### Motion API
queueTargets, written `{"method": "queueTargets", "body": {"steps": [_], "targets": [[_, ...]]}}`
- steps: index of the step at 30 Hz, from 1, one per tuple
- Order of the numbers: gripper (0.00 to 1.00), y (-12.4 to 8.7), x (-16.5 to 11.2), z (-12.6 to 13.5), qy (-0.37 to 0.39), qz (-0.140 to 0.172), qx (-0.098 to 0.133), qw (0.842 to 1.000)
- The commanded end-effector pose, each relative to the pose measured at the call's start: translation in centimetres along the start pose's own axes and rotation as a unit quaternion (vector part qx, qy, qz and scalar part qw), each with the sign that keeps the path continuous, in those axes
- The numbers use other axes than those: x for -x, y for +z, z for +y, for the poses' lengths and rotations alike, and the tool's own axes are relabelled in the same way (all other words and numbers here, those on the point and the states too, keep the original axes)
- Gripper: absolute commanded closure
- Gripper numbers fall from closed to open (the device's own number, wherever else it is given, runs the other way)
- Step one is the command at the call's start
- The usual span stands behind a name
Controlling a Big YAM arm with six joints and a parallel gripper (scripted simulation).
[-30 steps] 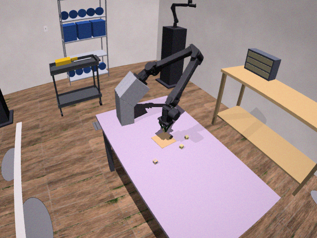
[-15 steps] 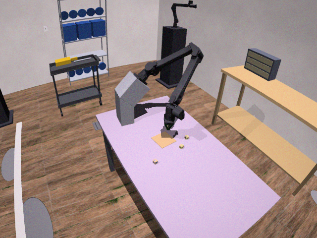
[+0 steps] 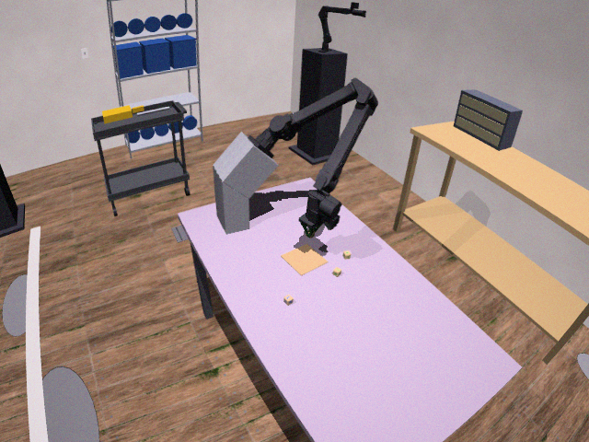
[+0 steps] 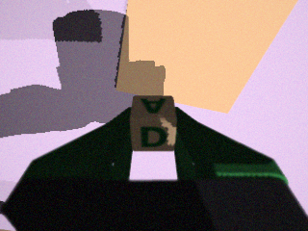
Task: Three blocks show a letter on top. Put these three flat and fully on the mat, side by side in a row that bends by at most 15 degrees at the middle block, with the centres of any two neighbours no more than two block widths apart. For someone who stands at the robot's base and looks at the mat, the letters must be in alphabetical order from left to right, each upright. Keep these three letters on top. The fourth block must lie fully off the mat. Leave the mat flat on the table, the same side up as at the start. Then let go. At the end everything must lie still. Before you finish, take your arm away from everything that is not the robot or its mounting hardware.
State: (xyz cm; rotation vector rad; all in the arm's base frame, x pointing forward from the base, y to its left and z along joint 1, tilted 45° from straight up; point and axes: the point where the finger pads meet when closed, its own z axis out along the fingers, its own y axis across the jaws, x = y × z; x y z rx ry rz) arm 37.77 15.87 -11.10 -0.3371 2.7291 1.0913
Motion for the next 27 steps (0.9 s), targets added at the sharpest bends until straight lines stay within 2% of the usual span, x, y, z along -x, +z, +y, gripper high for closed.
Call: {"method": "queueTargets", "body": {"steps": [1, 16, 19, 22, 27], "targets": [[0.79, -1.0, 2.5, 1.0, 0.126, -0.042, -0.007, 0.991], [0.79, -0.9, 2.9, 1.0, 0.124, -0.045, -0.006, 0.991], [0.79, 0.1, 2.1, 0.3, 0.134, -0.034, -0.008, 0.99], [0.79, 0.3, 2.2, 0.3, 0.134, -0.035, -0.007, 0.99], [0.79, 1.8, 2.3, 0.3, 0.134, -0.034, -0.008, 0.99]]}}
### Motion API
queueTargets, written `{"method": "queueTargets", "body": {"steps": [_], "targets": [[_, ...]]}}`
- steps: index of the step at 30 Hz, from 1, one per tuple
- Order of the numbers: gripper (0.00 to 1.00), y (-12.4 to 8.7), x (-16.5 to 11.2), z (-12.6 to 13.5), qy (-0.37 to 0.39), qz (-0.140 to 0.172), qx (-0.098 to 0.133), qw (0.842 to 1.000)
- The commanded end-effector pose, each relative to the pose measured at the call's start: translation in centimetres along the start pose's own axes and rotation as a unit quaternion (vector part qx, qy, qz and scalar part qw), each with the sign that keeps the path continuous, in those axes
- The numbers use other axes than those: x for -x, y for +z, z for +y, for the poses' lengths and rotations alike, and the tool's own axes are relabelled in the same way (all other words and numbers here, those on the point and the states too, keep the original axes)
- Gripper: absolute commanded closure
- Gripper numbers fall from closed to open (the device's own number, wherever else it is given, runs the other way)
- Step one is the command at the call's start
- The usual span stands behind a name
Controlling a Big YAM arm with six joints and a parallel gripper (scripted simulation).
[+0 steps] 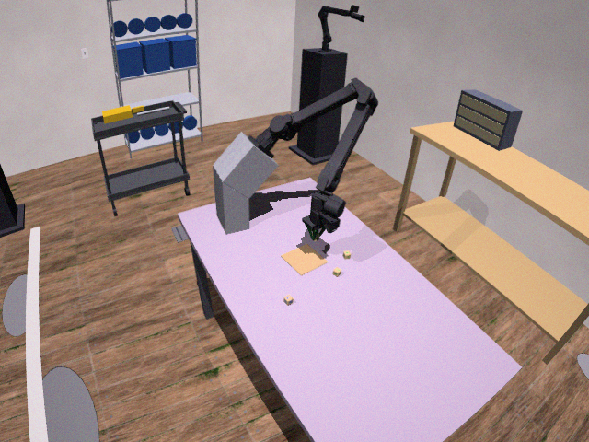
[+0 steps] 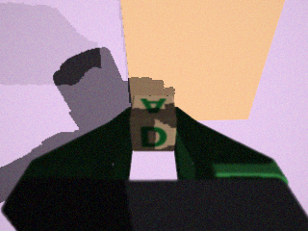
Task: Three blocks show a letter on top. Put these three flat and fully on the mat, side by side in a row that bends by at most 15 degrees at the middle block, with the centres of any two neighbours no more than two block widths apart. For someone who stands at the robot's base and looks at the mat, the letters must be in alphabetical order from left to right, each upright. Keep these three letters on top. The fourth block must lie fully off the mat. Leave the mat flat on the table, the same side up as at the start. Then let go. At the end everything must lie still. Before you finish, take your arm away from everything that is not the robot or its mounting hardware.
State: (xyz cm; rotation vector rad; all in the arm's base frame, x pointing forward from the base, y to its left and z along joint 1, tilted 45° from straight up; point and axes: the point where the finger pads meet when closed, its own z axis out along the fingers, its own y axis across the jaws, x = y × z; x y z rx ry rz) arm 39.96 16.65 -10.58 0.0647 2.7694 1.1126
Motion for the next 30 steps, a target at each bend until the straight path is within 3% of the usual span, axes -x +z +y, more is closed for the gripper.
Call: {"method": "queueTargets", "body": {"steps": [1, 9, 18, 30], "targets": [[0.79, 1.9, -0.2, 0.0, 0.004, 0.003, 0.001, 1.0], [0.79, 5.8, -0.4, 0.0, 0.004, 0.003, 0.001, 1.0], [0.79, 8.4, -0.5, 0.1, 0.005, 0.004, 0.001, 1.0], [0.79, 9.0, -0.8, -0.2, 0.009, 0.005, 0.0, 1.0]]}}
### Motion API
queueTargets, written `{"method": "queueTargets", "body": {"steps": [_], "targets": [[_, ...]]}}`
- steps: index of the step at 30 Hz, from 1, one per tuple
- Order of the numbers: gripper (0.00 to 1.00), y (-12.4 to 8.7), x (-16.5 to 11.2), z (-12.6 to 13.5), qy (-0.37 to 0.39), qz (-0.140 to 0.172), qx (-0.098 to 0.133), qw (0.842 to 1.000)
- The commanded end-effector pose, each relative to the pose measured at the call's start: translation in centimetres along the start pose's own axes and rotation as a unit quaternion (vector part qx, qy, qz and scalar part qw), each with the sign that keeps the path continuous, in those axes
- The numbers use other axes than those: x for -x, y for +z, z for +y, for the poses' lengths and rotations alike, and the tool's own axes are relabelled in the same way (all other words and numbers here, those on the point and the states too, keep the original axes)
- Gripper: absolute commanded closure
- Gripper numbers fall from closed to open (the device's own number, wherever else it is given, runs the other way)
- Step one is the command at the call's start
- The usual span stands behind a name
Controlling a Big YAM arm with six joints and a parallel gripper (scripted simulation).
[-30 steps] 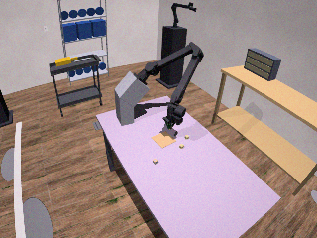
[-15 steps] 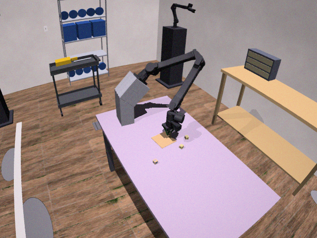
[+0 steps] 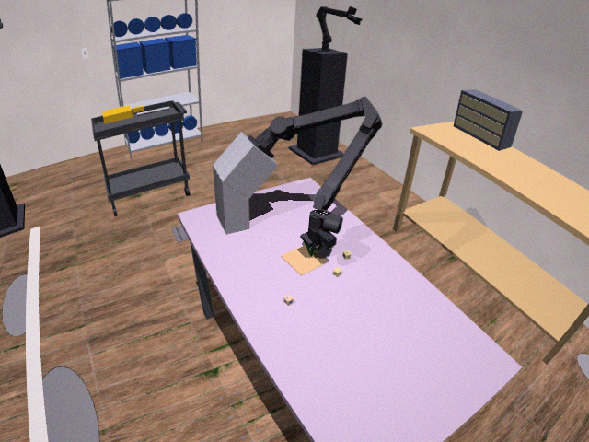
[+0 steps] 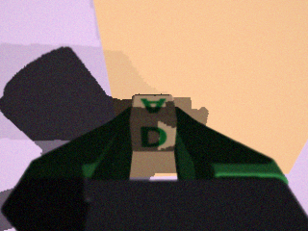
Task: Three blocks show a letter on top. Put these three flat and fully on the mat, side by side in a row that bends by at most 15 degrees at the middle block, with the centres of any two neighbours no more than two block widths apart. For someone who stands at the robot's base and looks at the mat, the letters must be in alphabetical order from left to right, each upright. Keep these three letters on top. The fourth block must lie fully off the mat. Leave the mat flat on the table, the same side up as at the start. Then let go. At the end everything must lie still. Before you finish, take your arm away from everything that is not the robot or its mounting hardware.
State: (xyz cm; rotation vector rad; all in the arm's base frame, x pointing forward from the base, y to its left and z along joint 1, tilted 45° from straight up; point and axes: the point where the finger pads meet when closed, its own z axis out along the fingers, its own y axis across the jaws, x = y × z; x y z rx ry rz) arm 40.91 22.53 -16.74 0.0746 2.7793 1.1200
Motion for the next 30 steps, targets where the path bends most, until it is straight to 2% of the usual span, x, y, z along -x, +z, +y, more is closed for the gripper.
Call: {"method": "queueTargets", "body": {"steps": [1, 21, 30], "targets": [[0.79, 0.41, -0.33, -0.23, 0.004, 0.0, 0.0, 1.0], [0.79, 0.38, -0.31, -0.27, 0.002, 0.0, 0.0, 1.0], [0.79, -0.22, 0.13, -1.22, 0.002, -0.007, -0.001, 1.0]]}}
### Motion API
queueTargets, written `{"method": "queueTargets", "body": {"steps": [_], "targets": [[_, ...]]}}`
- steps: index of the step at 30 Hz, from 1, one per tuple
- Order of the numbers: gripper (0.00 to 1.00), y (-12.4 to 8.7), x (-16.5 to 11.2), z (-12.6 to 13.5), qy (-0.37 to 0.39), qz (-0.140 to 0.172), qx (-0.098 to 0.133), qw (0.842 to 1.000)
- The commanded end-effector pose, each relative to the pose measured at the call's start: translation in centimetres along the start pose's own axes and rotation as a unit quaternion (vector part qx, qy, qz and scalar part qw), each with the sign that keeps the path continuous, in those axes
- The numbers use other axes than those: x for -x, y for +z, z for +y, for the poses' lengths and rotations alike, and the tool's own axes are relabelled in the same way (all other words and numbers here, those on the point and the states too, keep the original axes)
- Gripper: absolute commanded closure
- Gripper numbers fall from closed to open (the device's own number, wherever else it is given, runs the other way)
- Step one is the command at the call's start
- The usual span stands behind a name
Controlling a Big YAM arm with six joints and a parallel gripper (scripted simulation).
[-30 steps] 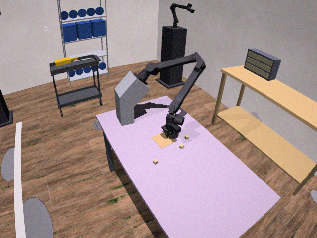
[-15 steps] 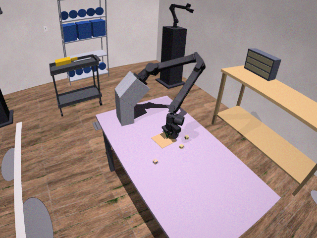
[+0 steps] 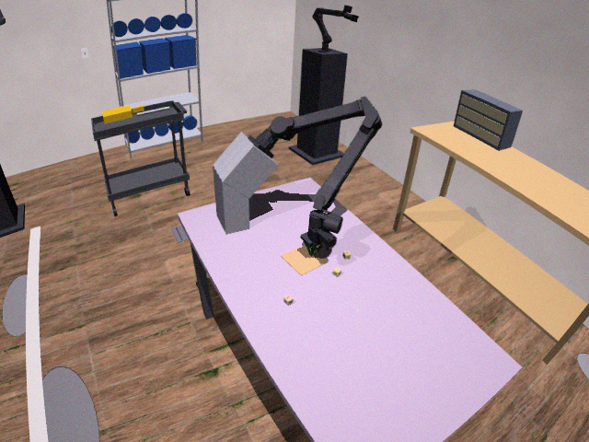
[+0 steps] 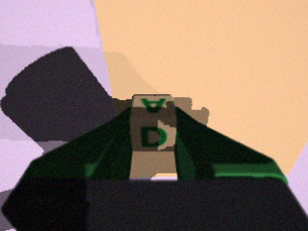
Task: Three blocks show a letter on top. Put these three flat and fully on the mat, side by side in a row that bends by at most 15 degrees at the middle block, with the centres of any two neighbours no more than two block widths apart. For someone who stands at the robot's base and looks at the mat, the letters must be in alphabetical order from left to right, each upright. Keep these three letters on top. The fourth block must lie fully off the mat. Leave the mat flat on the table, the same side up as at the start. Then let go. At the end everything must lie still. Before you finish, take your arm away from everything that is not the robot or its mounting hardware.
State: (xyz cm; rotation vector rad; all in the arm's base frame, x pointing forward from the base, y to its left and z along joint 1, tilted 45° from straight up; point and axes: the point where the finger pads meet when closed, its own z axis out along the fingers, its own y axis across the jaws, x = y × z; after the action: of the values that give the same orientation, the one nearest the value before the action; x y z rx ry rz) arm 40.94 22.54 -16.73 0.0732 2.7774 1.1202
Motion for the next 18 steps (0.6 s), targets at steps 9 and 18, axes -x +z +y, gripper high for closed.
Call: {"method": "queueTargets", "body": {"steps": [9, 18], "targets": [[0.79, -0.26, 0.08, -1.35, 0.005, -0.007, -0.002, 1.0], [0.79, -0.26, 0.08, -1.36, 0.005, -0.007, -0.002, 1.0]]}}
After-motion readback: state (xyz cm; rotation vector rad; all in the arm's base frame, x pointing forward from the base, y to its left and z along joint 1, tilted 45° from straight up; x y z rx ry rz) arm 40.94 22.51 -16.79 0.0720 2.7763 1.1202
